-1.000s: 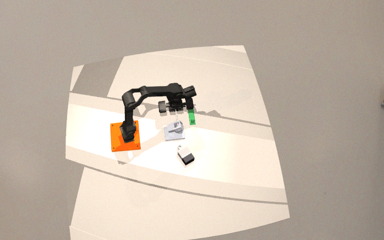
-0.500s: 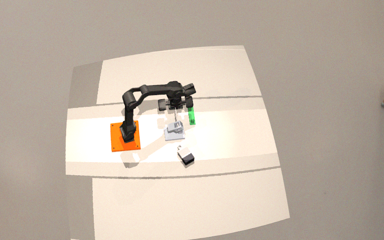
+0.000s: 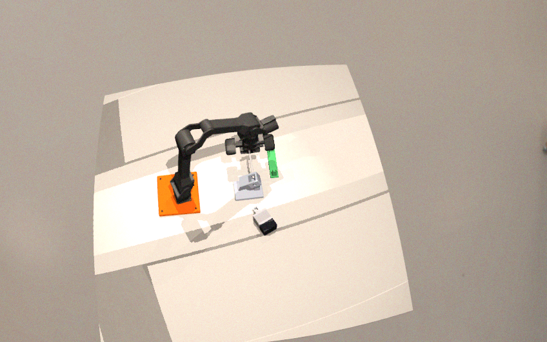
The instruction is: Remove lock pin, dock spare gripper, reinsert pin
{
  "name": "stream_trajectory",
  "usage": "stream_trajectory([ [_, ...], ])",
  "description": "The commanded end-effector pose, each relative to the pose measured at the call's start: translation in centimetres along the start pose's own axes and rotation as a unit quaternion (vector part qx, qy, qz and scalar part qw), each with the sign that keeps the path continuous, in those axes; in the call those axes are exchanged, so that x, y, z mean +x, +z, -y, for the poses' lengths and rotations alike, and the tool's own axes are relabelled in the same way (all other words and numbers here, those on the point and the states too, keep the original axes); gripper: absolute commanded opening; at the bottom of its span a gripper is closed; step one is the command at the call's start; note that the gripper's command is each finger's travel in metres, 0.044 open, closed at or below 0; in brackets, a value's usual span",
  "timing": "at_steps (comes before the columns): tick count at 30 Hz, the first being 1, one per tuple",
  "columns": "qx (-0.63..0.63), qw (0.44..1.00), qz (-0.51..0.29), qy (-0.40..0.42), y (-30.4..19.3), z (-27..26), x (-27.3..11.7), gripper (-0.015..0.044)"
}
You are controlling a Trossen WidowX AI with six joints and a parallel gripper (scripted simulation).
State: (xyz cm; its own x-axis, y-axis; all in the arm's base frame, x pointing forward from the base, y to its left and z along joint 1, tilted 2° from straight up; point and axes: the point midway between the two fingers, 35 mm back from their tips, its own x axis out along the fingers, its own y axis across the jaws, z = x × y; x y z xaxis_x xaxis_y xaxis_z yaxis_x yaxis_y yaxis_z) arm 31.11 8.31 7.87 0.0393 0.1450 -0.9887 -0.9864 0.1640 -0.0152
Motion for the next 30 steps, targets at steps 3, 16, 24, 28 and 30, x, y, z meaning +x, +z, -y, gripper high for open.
stream_trajectory([
  [3, 0.003, 1.000, -0.001, -0.001, 0.5, 0.2, -0.1, 0.0000],
  [16, 0.003, 1.000, -0.002, 0.003, 1.6, 0.2, -0.1, 0.0000],
  [24, 0.004, 1.000, -0.003, 0.006, 2.3, 0.2, -0.2, 0.0000],
  [28, 0.004, 1.000, -0.003, 0.007, 2.7, 0.2, -0.2, 0.0000],
  [30, 0.004, 1.000, -0.003, 0.008, 2.9, 0.2, -0.2, 0.0000],
])
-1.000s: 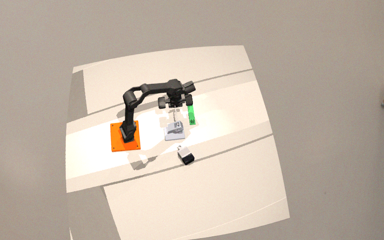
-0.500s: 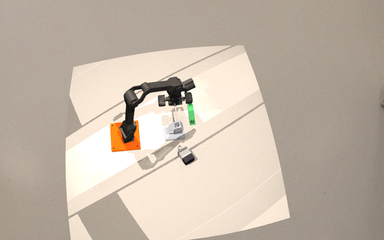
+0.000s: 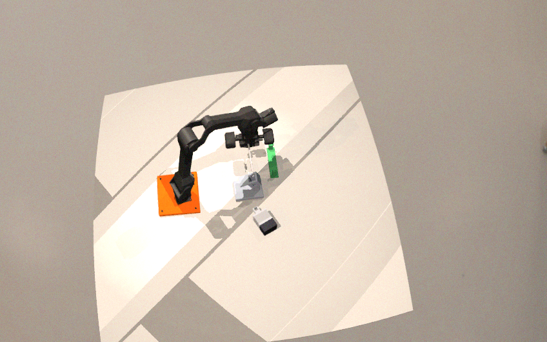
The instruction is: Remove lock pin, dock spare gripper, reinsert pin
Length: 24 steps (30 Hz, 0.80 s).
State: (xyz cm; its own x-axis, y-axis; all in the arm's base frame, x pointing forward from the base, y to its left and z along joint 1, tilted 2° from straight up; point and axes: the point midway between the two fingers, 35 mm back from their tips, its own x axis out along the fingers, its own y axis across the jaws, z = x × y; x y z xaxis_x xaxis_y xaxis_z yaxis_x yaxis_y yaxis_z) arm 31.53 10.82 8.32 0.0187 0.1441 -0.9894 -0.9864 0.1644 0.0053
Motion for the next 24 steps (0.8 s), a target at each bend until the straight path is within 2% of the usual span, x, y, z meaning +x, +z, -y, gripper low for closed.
stream_trajectory([
  [1, 0.002, 1.000, -0.001, -0.002, 0.3, 0.2, -0.2, 0.0000],
  [11, 0.003, 1.000, -0.002, 0.001, 1.0, 0.1, -0.4, 0.0000],
  [24, 0.000, 1.000, -0.004, 0.010, 1.2, -0.4, -2.6, 0.0000],
])
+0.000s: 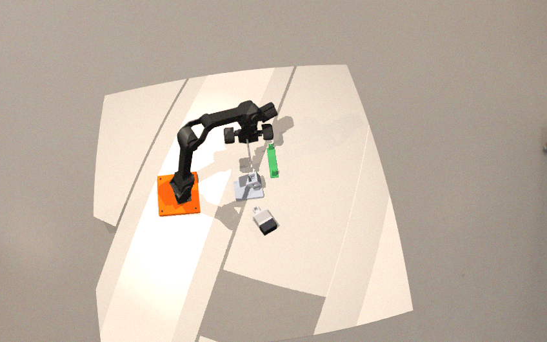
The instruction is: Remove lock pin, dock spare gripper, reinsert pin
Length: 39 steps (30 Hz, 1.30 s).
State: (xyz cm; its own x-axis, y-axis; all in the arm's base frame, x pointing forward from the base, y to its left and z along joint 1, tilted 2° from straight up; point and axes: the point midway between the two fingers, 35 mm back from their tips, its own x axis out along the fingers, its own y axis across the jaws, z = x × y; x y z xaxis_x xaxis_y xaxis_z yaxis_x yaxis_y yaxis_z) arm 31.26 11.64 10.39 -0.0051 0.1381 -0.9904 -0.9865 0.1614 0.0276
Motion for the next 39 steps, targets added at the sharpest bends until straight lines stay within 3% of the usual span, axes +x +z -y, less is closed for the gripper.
stream_trajectory([
  [1, 0.000, 1.000, 0.001, -0.001, 0.2, 0.0, -0.8, 0.0000],
  [10, 0.000, 1.000, 0.000, 0.000, 0.1, 0.1, -0.4, 0.0000],
  [39, 0.016, 1.000, 0.002, -0.005, 3.8, 7.8, -1.3, 0.0000],
])
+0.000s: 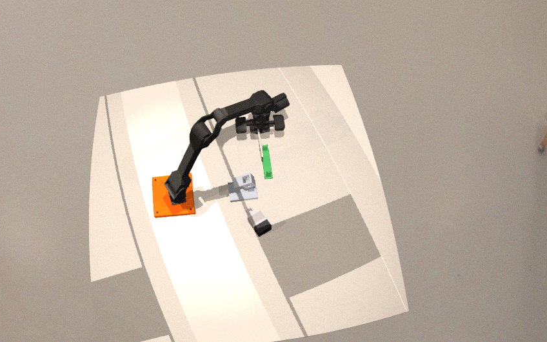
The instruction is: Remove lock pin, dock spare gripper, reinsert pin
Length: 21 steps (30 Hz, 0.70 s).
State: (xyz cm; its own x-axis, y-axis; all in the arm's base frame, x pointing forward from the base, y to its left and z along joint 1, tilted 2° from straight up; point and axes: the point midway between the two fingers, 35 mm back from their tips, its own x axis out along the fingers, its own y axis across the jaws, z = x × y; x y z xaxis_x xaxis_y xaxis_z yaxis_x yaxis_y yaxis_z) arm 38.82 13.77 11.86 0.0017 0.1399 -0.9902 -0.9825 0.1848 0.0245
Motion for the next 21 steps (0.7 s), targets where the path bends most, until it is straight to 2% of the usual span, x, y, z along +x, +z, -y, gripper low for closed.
stream_trajectory([
  [1, 0.005, 1.000, 0.001, -0.002, 0.4, 0.9, -0.1, 0.0000],
  [21, 0.008, 1.000, 0.002, -0.004, 1.0, 2.7, 1.5, 0.0000],
])
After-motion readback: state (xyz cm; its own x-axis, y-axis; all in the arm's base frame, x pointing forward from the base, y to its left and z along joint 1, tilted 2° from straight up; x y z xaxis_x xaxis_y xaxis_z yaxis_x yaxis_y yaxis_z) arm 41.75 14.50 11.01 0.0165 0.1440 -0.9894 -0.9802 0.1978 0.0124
